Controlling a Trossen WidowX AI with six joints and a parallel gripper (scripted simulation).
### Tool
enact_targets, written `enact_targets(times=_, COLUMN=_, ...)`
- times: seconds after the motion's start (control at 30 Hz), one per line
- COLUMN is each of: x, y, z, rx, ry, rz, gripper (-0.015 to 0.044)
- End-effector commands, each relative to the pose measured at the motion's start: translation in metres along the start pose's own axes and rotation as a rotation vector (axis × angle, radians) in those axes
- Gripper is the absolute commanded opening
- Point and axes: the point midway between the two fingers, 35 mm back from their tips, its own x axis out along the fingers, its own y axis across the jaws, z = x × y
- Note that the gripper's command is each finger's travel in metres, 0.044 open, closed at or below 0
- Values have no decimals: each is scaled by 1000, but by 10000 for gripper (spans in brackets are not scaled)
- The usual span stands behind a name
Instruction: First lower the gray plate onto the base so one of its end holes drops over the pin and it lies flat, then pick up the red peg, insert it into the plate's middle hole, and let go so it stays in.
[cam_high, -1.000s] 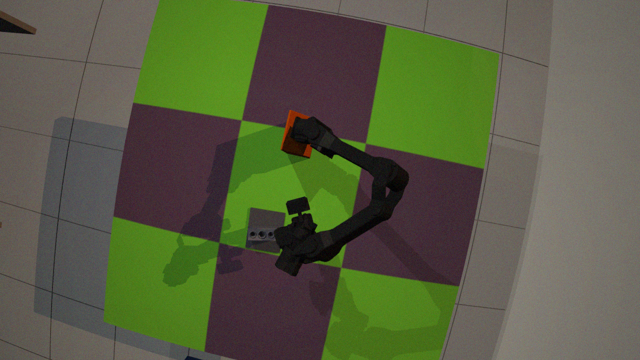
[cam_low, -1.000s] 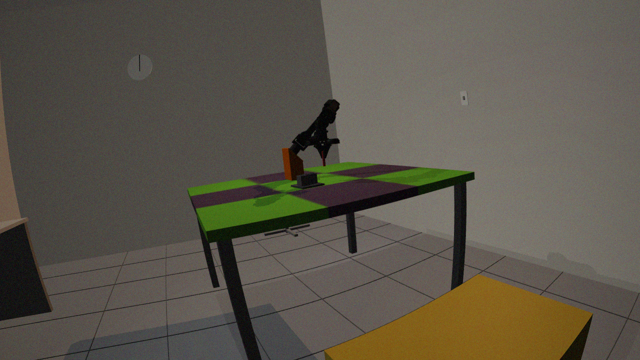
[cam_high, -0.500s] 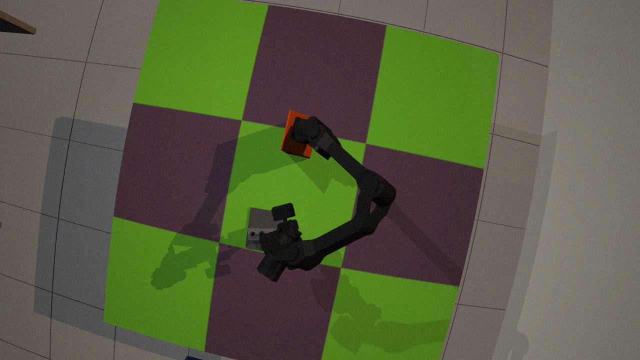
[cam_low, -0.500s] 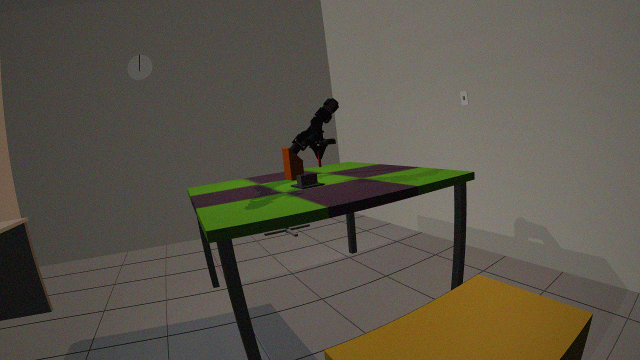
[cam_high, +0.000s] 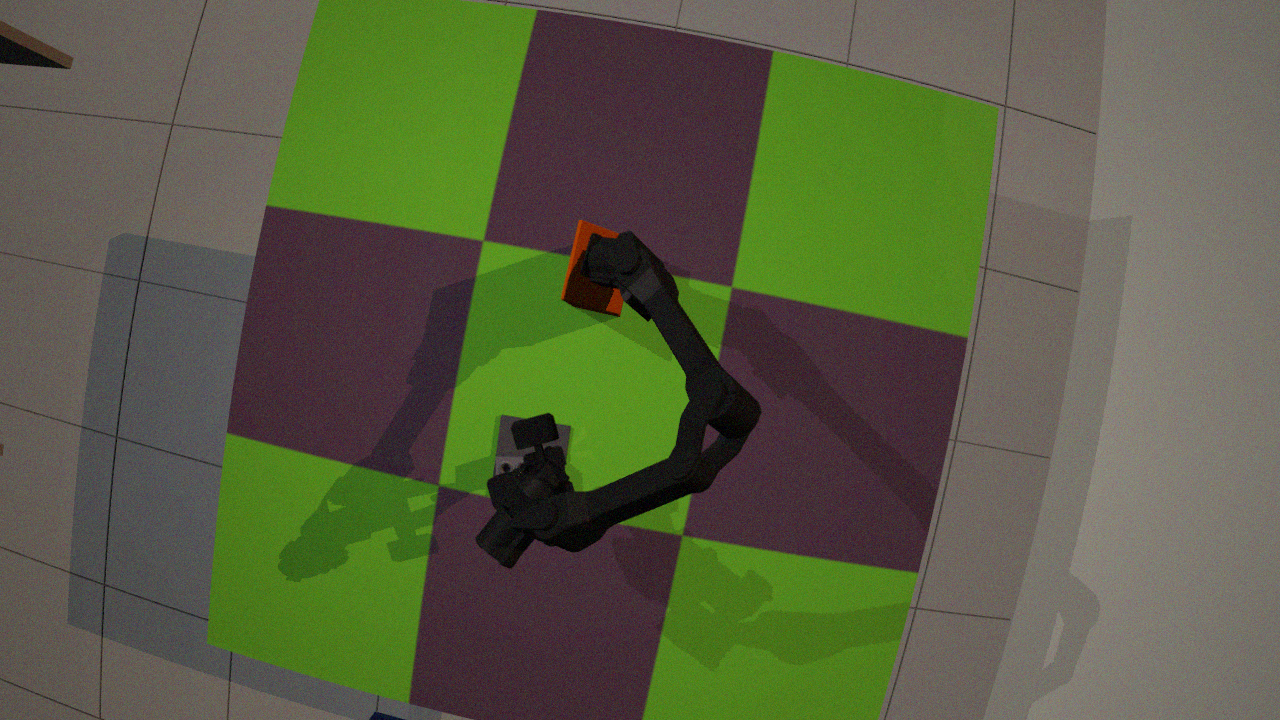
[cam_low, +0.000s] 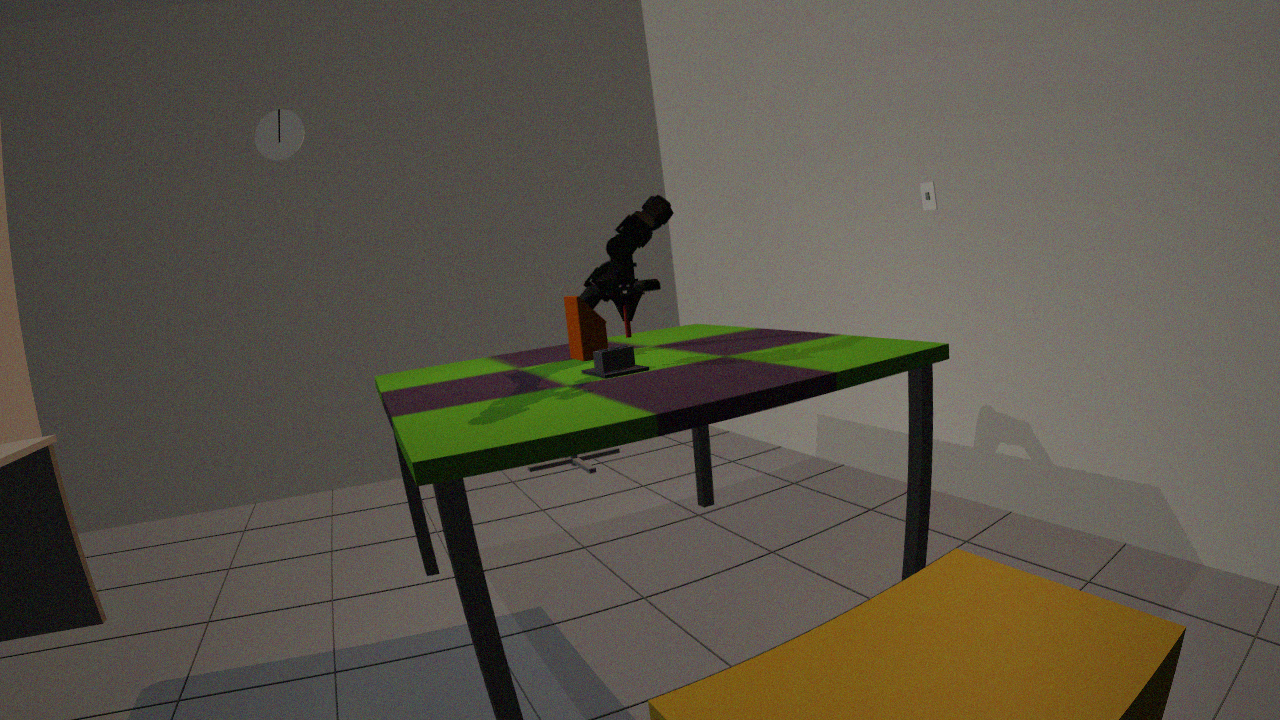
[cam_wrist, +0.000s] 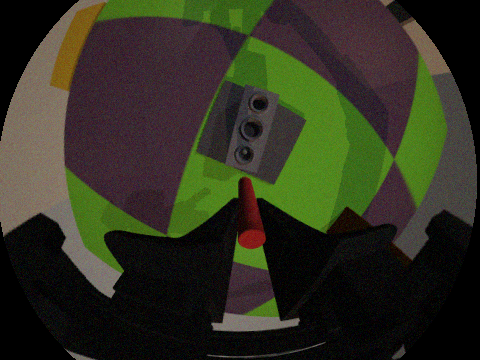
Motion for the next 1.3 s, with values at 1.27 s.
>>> enact_targets(times=1.27, x=5, y=-7, z=57, rx=-3, ry=6, rz=4, gripper=0)
